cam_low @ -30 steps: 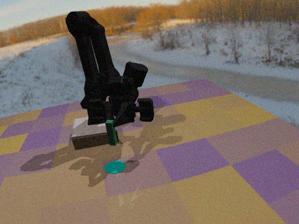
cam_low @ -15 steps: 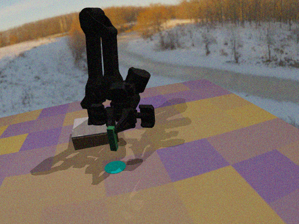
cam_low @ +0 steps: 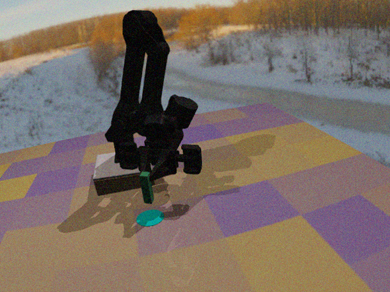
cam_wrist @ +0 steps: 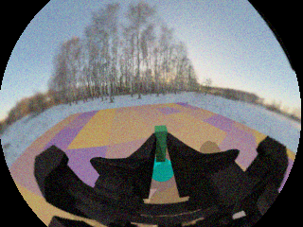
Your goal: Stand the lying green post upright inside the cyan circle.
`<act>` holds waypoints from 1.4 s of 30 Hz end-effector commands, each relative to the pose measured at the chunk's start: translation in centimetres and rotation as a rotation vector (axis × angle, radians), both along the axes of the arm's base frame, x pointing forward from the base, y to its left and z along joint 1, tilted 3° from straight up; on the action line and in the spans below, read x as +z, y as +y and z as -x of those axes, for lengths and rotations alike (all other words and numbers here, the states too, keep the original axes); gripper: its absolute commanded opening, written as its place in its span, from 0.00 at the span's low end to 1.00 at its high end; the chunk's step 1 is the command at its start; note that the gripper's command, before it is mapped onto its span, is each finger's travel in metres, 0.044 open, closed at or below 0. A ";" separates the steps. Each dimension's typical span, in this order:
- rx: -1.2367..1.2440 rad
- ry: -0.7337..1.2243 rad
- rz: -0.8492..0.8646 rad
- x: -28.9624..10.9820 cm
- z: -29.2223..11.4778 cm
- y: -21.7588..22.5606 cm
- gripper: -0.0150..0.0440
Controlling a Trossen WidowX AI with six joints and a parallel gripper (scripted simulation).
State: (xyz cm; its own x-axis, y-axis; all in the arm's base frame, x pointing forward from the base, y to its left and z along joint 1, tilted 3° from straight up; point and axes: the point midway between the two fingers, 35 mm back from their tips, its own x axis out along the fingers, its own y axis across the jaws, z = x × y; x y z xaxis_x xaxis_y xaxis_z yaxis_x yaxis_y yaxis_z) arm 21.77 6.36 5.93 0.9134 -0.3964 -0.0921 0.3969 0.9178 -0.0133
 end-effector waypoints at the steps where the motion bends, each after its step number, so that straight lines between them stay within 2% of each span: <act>1: -0.006 -0.002 0.000 -0.4 0.1 -0.2 0.29; 31: -0.019 0.021 0.009 -3.9 0.1 -0.3 0.29; 42: -0.020 0.020 0.007 -4.0 0.1 -0.3 0.29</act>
